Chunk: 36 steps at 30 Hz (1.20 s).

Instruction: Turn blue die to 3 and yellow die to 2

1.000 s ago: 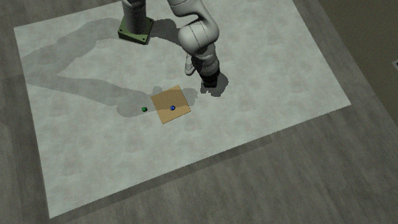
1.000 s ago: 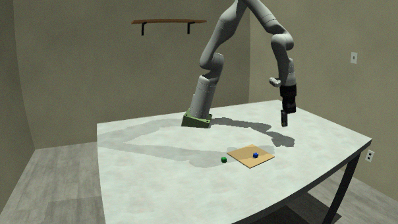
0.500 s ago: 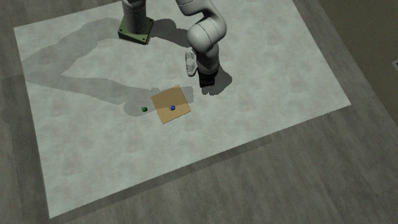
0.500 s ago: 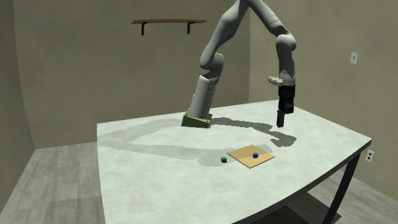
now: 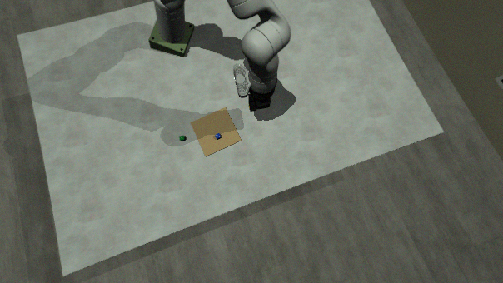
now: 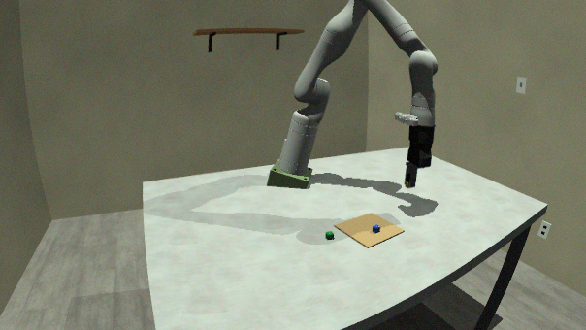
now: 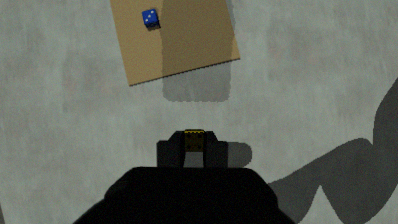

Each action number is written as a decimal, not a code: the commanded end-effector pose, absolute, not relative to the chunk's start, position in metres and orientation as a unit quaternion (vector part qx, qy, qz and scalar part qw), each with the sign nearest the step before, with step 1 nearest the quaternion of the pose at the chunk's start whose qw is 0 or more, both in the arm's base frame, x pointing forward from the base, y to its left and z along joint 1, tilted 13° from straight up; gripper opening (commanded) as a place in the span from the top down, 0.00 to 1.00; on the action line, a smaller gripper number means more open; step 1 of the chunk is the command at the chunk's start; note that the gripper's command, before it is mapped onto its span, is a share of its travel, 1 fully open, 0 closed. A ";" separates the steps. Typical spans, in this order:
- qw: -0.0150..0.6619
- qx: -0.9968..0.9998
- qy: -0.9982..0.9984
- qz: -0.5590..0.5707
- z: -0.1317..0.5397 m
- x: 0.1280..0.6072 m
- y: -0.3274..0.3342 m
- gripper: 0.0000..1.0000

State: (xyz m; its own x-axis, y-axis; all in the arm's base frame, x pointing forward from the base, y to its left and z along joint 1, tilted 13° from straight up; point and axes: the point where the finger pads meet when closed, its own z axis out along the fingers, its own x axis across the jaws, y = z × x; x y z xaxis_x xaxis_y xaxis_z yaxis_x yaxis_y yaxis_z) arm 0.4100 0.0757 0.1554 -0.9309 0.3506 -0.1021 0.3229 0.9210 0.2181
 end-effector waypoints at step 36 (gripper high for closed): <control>0.073 0.160 0.976 0.128 0.155 0.409 0.075 0.66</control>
State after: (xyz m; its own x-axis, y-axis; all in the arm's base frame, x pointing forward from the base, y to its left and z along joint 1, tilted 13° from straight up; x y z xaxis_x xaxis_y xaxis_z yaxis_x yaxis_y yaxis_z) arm 0.4088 0.0814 0.1546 -0.9429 0.3170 -0.1020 0.2815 0.9224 0.2643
